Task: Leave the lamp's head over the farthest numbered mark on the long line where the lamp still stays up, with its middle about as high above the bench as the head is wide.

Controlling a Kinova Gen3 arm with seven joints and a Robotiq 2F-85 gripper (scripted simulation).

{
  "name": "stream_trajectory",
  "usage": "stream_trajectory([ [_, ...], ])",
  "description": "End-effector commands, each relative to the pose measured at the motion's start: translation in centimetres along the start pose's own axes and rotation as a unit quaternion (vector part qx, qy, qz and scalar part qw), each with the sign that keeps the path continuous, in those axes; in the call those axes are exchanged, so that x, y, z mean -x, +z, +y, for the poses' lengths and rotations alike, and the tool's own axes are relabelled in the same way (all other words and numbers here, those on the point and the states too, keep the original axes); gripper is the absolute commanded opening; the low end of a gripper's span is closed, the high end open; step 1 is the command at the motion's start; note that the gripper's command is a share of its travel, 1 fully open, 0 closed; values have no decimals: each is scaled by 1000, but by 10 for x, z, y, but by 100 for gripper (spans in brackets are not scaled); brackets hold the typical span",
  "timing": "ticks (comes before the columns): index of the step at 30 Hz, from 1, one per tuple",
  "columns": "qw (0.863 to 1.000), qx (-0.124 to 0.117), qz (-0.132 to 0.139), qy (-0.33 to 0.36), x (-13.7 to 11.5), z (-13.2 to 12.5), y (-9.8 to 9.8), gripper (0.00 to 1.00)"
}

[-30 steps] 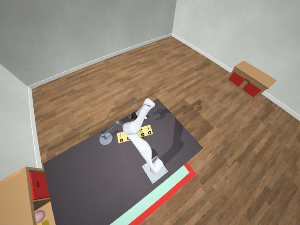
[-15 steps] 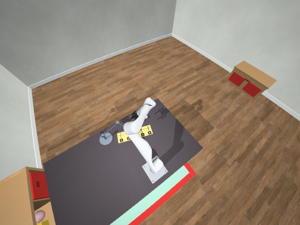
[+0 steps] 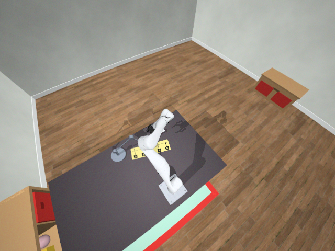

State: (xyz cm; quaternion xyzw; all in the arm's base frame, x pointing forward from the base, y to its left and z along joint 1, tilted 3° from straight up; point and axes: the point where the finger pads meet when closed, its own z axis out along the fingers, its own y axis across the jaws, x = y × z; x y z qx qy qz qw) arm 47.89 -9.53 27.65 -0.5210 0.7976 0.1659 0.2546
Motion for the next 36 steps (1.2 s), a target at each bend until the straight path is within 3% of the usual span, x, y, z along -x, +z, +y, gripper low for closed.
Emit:
stream_trajectory([
  [1, 1000, -1, 0, -1, 0, 0, -1, 100],
  [24, 1000, -1, 0, -1, 0, 0, -1, 100],
  [36, 1000, -1, 0, -1, 27, 1, -34, 100],
])
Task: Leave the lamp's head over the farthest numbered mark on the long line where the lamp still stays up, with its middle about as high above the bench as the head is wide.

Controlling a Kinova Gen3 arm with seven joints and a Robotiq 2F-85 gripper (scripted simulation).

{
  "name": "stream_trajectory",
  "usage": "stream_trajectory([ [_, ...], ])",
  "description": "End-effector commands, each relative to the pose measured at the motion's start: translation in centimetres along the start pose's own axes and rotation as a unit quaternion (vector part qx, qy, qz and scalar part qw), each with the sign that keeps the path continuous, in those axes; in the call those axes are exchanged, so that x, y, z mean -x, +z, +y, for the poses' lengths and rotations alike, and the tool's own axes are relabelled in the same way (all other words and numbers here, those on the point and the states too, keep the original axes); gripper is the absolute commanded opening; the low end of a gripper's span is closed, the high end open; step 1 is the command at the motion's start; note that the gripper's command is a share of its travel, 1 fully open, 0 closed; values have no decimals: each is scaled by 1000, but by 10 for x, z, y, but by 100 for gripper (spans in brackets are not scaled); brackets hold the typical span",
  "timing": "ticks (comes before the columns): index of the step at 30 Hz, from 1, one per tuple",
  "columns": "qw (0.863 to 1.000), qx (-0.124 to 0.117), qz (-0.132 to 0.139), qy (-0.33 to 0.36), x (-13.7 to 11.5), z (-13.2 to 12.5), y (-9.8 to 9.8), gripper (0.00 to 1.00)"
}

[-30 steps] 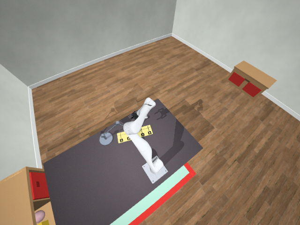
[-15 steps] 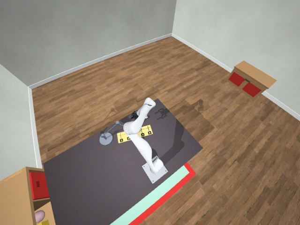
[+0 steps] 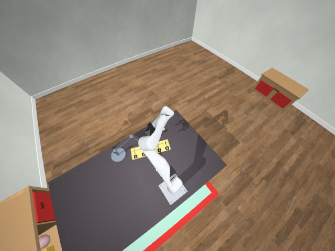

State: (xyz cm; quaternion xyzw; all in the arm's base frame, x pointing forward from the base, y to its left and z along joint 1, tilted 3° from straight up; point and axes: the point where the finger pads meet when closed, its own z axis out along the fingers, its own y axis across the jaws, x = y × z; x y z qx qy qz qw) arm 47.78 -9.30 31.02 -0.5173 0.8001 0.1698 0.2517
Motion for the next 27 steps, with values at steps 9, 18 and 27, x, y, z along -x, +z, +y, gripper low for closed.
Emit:
stream_trajectory([
  [9, 1000, -4, -1, -5, 21, 0, -26, 100],
  [18, 1000, -2, 0, -3, 39, 1, -49, 100],
  [27, 1000, -1, 0, -2, 54, 2, -67, 100],
])
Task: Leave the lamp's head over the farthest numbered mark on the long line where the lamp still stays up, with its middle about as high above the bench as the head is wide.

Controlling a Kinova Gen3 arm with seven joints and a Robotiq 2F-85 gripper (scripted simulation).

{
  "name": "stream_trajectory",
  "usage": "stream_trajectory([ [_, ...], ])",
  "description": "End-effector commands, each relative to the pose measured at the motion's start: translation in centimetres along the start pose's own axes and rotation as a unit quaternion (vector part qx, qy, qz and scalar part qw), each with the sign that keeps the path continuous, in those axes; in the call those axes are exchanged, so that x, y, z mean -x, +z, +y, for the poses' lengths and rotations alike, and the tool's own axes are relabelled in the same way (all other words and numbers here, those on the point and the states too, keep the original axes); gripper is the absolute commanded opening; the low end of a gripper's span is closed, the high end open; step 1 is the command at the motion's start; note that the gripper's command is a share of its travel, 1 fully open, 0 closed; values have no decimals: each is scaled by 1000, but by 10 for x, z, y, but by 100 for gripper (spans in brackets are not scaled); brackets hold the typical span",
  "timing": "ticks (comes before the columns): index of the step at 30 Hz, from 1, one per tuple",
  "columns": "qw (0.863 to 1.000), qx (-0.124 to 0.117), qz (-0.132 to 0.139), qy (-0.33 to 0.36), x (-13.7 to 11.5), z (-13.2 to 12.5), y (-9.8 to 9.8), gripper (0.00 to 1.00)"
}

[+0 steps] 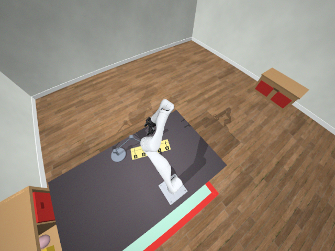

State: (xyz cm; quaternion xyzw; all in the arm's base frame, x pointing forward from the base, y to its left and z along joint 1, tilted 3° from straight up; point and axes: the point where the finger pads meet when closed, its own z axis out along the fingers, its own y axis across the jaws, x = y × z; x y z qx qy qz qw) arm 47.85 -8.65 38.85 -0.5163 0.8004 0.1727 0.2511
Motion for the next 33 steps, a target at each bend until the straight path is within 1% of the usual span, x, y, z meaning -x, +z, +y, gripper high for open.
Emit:
stream_trajectory([
  [1, 1000, -3, 1, -4, 6, -1, -10, 100],
  [10, 1000, -2, 0, -3, 25, 1, -33, 100],
  [12, 1000, -2, 0, -3, 25, 1, -33, 100],
  [27, 1000, 0, -1, -2, 79, -1, 9, 100],
  [29, 1000, 0, -1, -2, 79, -1, 9, 100],
  [33, 1000, -1, -1, 0, 92, -3, 18, 100],
])
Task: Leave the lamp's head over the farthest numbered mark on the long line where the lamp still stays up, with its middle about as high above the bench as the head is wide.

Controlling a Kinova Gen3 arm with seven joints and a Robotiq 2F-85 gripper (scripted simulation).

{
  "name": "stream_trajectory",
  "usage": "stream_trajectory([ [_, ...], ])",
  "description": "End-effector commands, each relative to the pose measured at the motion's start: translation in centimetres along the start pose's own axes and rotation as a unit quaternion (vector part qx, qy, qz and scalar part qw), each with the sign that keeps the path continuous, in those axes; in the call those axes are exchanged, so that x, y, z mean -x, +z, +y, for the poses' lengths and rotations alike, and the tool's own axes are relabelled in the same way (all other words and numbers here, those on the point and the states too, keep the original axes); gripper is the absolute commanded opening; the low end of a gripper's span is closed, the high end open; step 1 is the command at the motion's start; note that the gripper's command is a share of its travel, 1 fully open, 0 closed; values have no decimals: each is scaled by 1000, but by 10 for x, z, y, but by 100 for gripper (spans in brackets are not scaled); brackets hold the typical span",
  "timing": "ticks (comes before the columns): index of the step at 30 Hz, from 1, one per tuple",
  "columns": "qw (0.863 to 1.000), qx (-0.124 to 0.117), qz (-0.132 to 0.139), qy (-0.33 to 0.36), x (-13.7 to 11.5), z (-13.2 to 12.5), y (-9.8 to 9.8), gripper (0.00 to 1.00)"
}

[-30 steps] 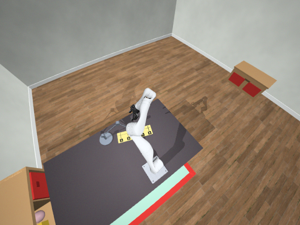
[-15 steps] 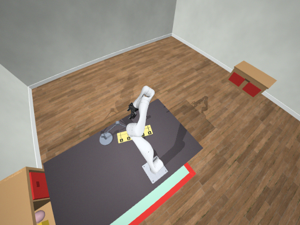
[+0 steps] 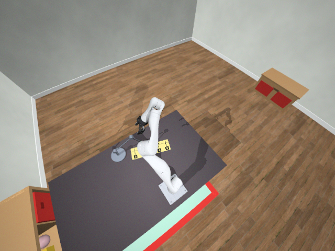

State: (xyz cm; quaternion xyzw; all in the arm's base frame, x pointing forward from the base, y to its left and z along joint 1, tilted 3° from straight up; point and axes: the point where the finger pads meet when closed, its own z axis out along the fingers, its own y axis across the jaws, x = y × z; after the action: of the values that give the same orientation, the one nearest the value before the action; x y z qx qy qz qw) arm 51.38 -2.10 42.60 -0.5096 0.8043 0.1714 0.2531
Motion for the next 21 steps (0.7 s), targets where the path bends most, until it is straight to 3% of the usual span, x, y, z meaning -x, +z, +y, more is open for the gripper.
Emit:
stream_trajectory([
  [1, 1000, 3, 0, -6, 12, 2, 8, 100],
  [21, 1000, -1, -1, 0, 71, -4, 50, 100],
])
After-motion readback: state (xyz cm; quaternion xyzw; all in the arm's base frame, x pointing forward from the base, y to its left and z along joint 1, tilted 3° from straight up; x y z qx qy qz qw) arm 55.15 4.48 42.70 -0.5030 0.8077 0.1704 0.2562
